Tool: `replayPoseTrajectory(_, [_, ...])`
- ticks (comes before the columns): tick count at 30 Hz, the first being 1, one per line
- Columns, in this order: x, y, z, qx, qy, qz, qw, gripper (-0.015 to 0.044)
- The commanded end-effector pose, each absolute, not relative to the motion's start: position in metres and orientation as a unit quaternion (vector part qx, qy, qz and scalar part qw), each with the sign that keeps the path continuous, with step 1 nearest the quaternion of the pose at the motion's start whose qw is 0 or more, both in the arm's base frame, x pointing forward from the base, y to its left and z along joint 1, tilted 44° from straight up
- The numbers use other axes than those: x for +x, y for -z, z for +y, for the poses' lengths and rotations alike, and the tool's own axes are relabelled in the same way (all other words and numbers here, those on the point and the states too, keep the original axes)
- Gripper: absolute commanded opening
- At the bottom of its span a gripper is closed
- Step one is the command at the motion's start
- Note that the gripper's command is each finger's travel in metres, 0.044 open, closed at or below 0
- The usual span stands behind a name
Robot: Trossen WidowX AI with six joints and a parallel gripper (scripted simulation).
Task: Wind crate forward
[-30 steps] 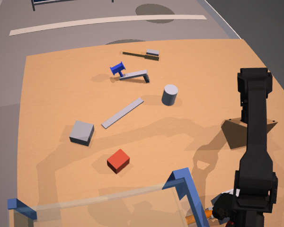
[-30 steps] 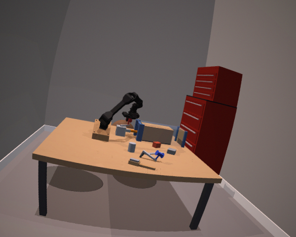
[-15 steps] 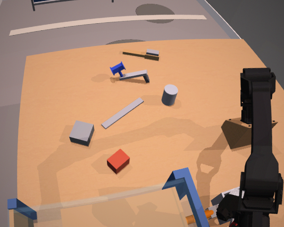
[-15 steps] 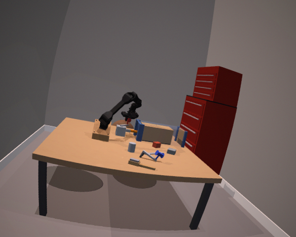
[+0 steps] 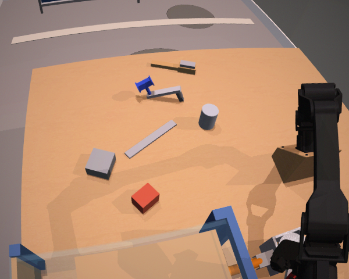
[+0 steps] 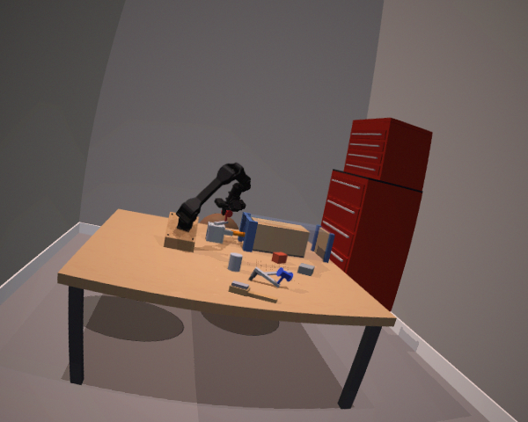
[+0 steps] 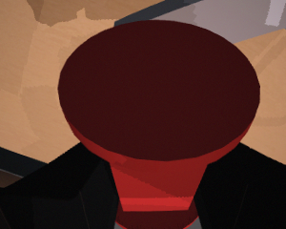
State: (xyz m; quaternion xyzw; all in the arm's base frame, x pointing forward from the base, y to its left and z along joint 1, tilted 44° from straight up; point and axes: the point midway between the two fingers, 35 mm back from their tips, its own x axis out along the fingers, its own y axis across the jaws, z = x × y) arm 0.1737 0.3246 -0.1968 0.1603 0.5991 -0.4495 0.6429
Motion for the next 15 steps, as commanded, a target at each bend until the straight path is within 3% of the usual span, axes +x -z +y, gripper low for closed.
replayPoseTrajectory(1, [0.1475,0.2002,0.3292,0.146,0.448,0.617,0.631,0.0000])
replayPoseTrajectory(15, [0.1442,0.2007,0.3292,0.146,0.448,0.617,0.631,0.0000])
